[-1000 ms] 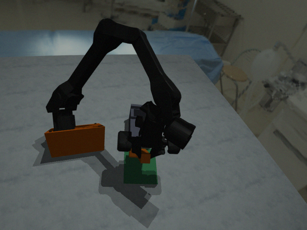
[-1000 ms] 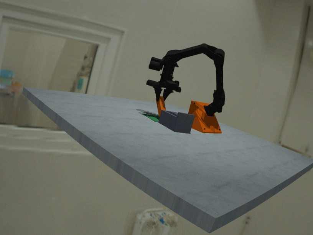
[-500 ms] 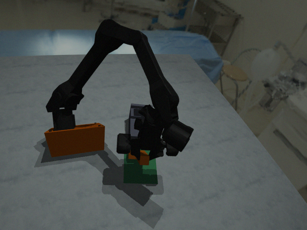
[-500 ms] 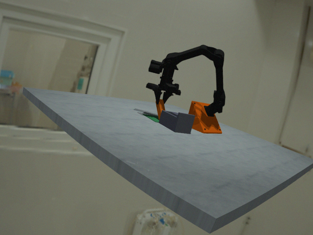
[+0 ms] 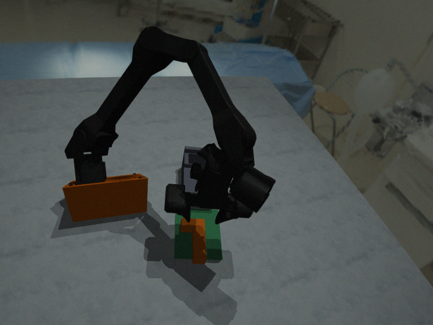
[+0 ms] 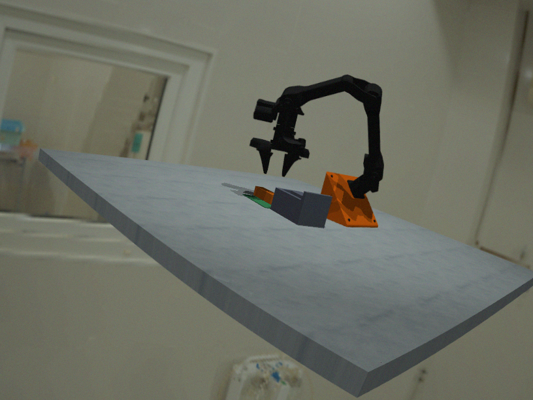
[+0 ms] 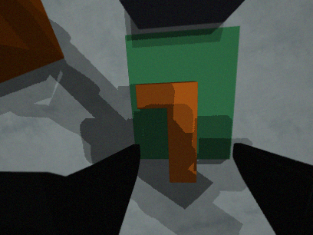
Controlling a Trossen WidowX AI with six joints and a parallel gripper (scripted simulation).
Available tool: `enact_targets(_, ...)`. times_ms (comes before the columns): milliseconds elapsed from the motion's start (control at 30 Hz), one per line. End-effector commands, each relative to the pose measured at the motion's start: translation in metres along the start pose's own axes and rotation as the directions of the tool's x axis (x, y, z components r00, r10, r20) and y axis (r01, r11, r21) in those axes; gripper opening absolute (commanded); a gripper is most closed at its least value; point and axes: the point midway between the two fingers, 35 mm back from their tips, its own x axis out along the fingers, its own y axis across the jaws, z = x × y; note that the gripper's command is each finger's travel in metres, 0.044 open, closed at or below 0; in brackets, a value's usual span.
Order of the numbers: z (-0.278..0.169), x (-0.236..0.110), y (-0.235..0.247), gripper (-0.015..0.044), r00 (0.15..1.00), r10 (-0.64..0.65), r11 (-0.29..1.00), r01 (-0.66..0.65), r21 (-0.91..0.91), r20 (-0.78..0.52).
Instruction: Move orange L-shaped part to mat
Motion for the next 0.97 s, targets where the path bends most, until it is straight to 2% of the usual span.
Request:
enact_targets(0,-0.003,-0.034,-0.004,0.0394,1.000,-0.018,1.000,0.018,-0.006,-0.013)
enact_targets(67,-0.002,-0.063,-0.001,0.0400,1.000,-0.018,1.000,0.018,-0.004,-0.012)
enact_targets(133,-0.001,-0.075,0.000,0.0400,1.000,-0.019,1.000,0.019,-0.003,-0.011)
enact_targets(933,-0.003,-0.070,-0.003,0.0400,0.999,-0.036,0.999,0.036,0.000,-0.014)
